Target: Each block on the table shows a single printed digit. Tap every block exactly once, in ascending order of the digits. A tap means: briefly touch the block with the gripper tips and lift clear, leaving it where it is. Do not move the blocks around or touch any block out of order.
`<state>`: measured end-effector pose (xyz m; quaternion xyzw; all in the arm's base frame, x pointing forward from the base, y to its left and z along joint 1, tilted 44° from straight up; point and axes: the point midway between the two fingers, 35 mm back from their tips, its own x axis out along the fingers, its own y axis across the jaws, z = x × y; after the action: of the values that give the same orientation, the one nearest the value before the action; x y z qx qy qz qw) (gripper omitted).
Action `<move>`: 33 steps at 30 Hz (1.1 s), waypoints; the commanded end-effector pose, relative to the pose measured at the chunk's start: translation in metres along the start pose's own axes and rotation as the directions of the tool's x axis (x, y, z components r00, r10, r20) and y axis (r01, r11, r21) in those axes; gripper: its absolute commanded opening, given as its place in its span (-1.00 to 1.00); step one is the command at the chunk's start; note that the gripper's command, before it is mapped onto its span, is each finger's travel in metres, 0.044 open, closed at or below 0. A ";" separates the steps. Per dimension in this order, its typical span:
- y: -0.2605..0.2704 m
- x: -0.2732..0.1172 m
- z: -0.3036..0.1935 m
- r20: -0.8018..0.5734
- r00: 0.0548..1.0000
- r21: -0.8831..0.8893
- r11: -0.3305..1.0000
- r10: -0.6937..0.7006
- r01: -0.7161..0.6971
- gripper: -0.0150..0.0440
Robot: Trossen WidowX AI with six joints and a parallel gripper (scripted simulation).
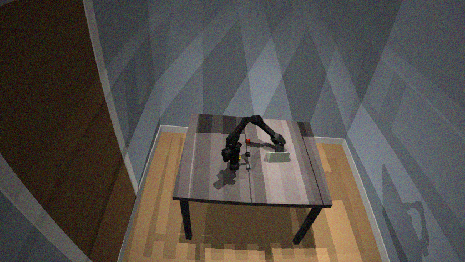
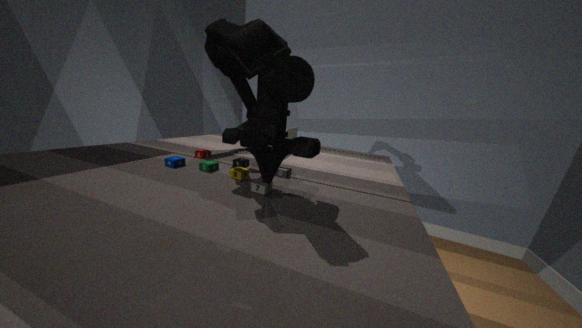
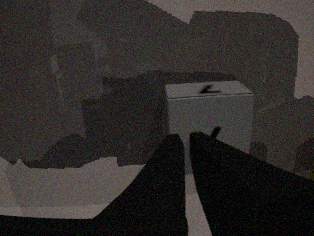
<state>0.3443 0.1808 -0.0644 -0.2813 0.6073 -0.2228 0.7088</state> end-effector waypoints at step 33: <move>-0.101 -0.126 -0.009 0.016 0.999 -0.047 0.998 0.034 -0.033 -0.42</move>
<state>0.3211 0.2108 0.0608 -0.2935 0.6167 -0.1983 0.7030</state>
